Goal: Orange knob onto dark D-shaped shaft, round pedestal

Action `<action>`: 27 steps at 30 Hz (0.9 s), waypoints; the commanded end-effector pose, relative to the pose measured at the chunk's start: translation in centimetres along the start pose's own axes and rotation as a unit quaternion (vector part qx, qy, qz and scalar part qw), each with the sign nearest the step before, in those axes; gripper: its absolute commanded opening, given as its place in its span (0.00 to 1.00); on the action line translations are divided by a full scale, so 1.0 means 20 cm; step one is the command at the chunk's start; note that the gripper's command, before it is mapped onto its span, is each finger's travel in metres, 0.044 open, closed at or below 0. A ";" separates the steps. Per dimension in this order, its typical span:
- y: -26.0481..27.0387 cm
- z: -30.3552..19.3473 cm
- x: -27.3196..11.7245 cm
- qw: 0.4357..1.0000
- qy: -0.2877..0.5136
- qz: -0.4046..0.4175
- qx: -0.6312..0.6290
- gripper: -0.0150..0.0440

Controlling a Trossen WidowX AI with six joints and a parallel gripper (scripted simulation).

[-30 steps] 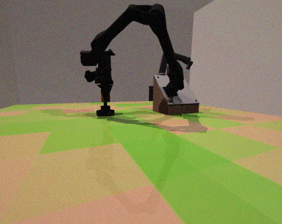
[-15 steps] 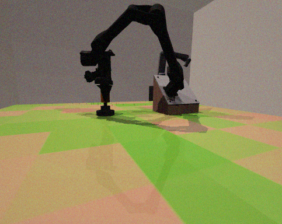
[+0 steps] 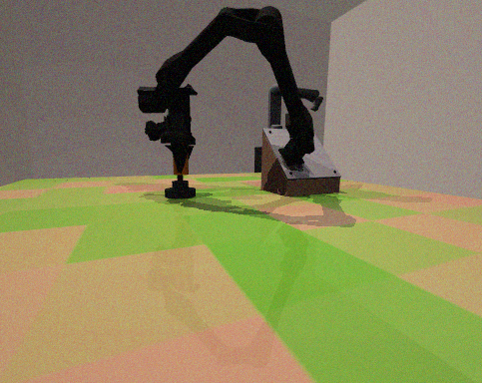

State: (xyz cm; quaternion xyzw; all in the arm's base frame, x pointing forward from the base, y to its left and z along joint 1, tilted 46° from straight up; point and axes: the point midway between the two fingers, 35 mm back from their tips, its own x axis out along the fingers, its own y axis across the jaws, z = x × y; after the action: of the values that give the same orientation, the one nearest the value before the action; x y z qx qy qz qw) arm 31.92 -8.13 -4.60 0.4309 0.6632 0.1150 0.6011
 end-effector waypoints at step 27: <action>0.00 0.01 -0.01 0.997 -0.004 -0.001 0.078 0.25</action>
State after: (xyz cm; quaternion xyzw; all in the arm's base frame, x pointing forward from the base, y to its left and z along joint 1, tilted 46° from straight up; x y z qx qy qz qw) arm 32.00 -8.21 -4.74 0.4762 0.6694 0.0631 0.5667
